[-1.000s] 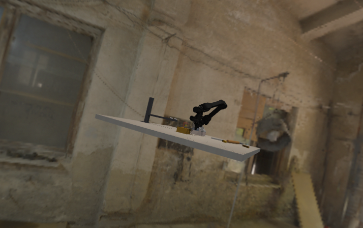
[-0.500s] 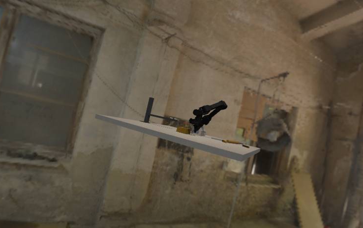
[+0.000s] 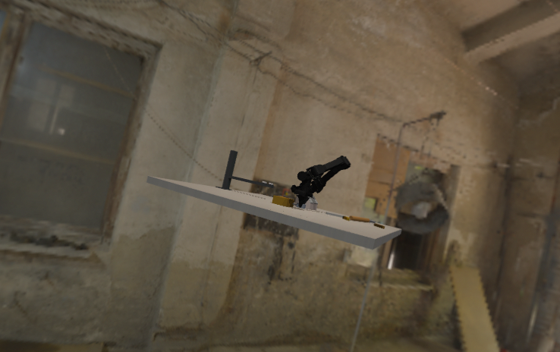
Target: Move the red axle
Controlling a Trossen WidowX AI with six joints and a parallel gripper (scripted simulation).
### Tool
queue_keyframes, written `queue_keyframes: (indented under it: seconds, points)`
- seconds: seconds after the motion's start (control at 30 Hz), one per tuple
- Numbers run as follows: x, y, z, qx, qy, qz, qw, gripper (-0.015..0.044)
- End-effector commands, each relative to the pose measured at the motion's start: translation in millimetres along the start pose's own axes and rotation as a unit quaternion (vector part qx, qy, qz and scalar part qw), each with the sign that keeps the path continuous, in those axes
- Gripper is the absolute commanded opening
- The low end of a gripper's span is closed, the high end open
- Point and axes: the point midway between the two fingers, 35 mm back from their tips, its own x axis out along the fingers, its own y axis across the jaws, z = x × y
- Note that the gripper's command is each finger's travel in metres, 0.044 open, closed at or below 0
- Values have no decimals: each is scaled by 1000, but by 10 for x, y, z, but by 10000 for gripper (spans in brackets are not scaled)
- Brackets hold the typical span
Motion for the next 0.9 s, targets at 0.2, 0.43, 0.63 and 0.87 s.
queue_keyframes:
  seconds: [0.2,0.43,0.63,0.87]
  points:
    - [-1,8,162,0,0,1,1000,0]
    - [-1,6,279,0,0,1,1000,0]
    - [-1,0,377,0,0,1,1000,0]
    - [-2,-8,467,0,0,1,1000,0]
